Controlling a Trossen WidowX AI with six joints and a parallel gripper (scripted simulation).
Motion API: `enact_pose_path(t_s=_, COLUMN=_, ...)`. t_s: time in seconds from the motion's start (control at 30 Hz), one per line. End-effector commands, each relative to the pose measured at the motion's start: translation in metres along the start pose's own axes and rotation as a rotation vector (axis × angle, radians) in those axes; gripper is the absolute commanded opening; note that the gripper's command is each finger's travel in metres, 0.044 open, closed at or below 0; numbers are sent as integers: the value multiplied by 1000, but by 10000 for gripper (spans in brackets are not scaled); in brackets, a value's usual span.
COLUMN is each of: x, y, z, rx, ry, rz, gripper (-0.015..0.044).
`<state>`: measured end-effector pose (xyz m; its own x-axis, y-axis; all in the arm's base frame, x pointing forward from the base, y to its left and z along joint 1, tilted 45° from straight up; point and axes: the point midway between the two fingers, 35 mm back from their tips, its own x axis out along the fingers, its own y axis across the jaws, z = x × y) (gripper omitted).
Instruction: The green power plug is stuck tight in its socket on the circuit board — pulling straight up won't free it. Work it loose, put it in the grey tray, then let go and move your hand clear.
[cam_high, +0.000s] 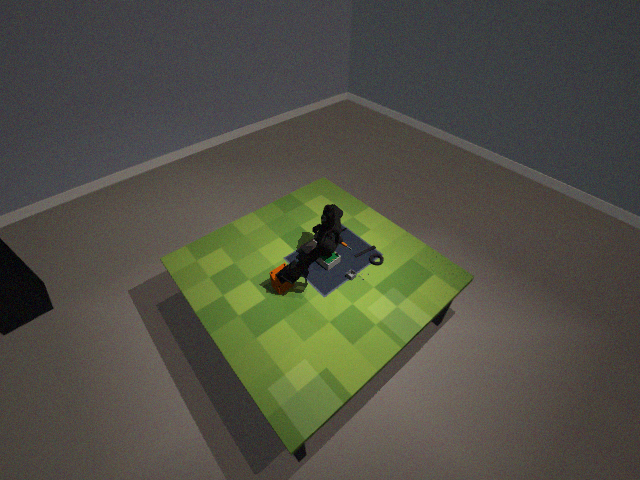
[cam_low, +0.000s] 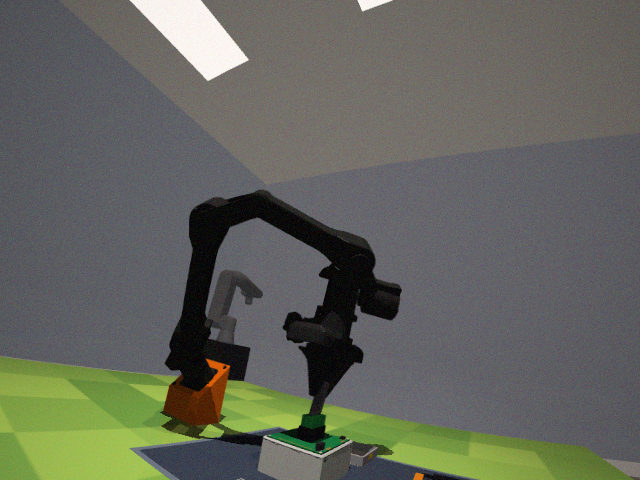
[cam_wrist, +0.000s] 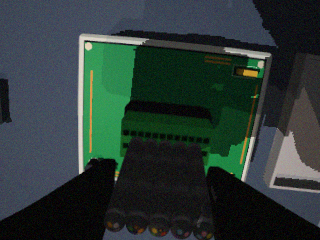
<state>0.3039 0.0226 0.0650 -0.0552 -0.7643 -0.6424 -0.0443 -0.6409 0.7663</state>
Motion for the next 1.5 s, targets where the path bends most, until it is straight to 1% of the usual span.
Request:
enact_pose_path(t_s=0.0, x=-17, y=-7, z=0, rx=-16, ry=34, rz=31, gripper=0)
enact_pose_path(t_s=0.1, x=-17, y=-3, z=0, rx=-17, ry=33, rz=-18, gripper=0)
enact_pose_path(t_s=0.33, x=-18, y=13, z=-1, rx=-21, ry=31, rz=-208, gripper=0)
enact_pose_path(t_s=0.43, x=-19, y=16, z=-1, rx=-21, ry=31, rz=-240, gripper=0)
enact_pose_path(t_s=0.53, x=-20, y=14, z=-1, rx=-21, ry=31, rz=-215, gripper=0)
enact_pose_path(t_s=0.67, x=-21, y=4, z=0, rx=-19, ry=32, rz=-102, gripper=0)
enact_pose_path(t_s=1.03, x=-30, y=5, z=0, rx=-19, ry=32, rz=-102, gripper=0)
enact_pose_path(t_s=1.33, x=0, y=2, z=-1, rx=-19, ry=32, rz=-101, gripper=0)
enact_pose_path(t_s=1.47, x=0, y=2, z=-1, rx=-19, ry=32, rz=-101, gripper=105)
